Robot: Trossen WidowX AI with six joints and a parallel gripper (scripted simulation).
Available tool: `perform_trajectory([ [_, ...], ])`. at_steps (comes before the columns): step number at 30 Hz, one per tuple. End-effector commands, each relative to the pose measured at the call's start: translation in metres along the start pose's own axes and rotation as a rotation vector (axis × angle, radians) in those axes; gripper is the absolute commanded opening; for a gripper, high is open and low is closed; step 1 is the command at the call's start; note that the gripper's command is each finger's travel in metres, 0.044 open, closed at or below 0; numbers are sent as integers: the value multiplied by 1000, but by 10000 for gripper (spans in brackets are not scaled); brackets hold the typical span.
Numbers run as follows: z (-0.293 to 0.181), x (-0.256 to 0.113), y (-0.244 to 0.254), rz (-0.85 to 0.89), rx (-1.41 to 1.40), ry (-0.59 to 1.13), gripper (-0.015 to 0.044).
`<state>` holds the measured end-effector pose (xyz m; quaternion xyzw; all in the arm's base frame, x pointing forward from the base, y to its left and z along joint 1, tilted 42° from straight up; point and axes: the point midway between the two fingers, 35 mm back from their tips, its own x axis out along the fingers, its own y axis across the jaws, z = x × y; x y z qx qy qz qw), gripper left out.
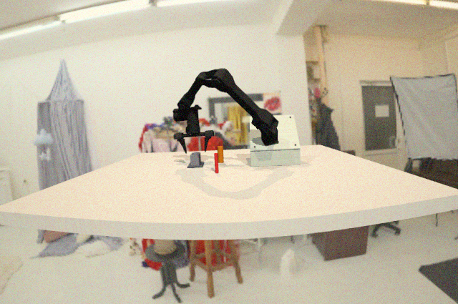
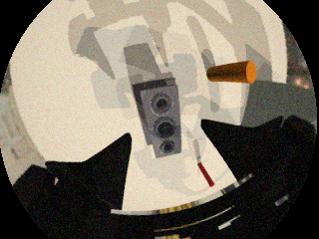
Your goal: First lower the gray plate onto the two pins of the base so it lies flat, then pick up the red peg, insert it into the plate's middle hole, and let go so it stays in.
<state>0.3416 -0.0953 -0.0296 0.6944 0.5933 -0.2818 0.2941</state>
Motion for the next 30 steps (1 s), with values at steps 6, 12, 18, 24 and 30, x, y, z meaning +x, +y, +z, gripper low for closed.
perform_trajectory([
  [6, 2, -81, 0, 28, -6, -12, 440],
  [12, -34, -85, -7, 27, -71, -16, 440],
  [18, -112, -87, -38, 24, -233, -19, 440],
  [24, -177, -80, -83, 23, -396, -14, 440],
  [30, -195, -75, -106, 22, -463, -8, 440],
])
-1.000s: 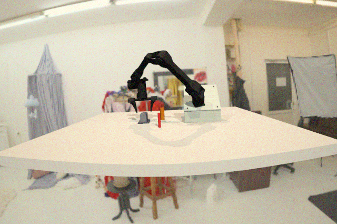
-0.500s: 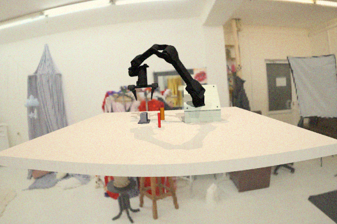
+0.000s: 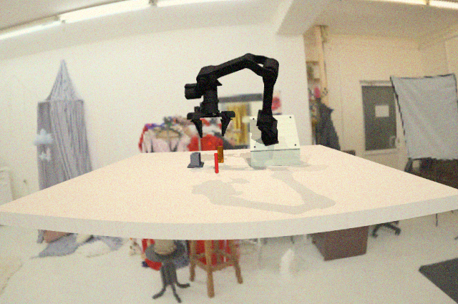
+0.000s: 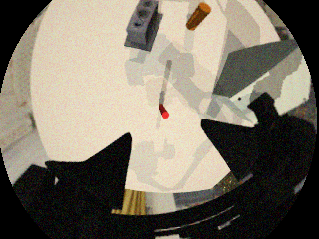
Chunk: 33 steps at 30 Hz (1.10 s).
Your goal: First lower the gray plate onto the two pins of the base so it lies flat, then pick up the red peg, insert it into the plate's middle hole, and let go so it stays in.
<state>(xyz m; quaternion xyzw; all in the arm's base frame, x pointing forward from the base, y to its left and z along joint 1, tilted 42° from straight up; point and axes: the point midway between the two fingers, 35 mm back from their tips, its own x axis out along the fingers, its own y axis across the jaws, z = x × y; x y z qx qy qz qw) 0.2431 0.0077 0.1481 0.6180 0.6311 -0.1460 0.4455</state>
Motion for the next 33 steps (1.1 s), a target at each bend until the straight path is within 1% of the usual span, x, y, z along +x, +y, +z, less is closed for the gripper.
perform_trajectory([
  [1, -7, 2, -7, 1, -22, 3, 440],
  [2, -7, 5, -7, 1, -22, 3, 440],
  [5, -6, 31, -8, 2, -23, 4, 440],
  [6, -6, 33, -8, 2, -23, 4, 440],
  [9, -6, 34, -8, 2, -23, 4, 440],
  [12, -6, 47, -8, 3, -23, 4, 440],
  [33, -5, 76, -7, 2, -23, 3, 440],
])
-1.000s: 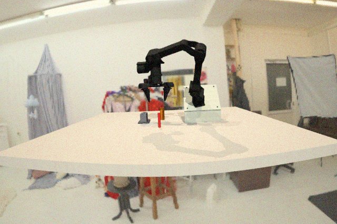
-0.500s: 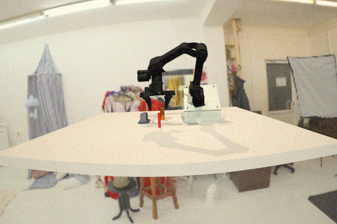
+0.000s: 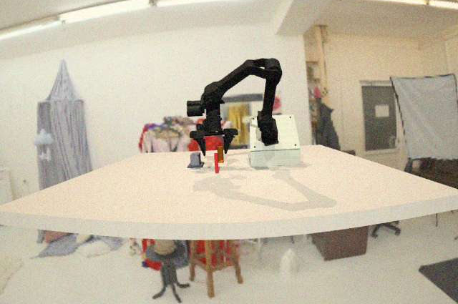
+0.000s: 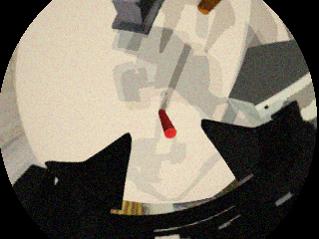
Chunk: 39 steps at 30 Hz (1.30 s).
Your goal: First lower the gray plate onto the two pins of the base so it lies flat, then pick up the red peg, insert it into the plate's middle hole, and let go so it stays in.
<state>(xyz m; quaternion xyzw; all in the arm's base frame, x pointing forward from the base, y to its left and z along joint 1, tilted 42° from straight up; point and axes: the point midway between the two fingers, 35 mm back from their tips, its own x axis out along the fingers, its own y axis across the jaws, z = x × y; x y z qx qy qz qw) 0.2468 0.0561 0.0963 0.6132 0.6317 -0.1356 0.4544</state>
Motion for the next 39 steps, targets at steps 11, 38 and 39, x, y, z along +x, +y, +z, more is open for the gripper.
perform_trajectory([
  [11, -1, 24, -2, -2, 5, 4, 440],
  [38, -2, 32, -2, -1, 6, 6, 13],
  [39, -2, 32, -2, -1, 6, 6, 6],
])
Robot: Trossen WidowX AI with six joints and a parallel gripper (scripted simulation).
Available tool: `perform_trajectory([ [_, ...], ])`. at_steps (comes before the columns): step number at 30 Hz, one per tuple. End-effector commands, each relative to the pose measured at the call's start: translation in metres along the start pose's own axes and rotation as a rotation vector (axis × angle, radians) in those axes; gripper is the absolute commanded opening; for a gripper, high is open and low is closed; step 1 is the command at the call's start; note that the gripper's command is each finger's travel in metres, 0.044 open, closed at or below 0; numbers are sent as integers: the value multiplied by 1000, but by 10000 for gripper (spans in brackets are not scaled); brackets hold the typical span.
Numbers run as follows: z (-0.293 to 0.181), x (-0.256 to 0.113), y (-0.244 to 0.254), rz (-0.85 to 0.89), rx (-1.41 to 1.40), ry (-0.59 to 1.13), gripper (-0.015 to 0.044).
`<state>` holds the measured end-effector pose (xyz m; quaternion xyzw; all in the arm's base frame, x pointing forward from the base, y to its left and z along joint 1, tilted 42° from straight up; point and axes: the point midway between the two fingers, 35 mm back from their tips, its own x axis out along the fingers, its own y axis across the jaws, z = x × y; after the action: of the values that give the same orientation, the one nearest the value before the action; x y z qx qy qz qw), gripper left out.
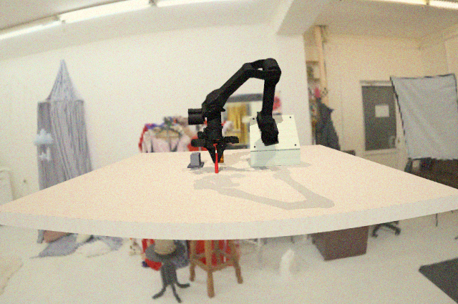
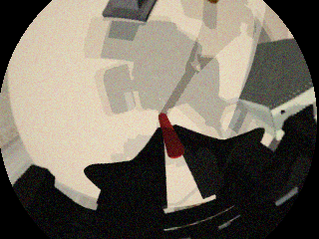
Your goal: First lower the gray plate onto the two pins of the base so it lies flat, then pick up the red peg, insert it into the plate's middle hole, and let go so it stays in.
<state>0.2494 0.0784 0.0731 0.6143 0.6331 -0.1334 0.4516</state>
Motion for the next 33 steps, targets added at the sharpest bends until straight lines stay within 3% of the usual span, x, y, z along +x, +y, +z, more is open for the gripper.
perform_trajectory([
  [1, 0, 0, 0, -2, 4, -2, 0],
  [8, 2, -7, 1, -3, 4, -5, 0],
  [32, 9, -81, 5, -9, 5, -11, 0],
  [33, 8, -71, 4, -9, 7, -9, 0],
])
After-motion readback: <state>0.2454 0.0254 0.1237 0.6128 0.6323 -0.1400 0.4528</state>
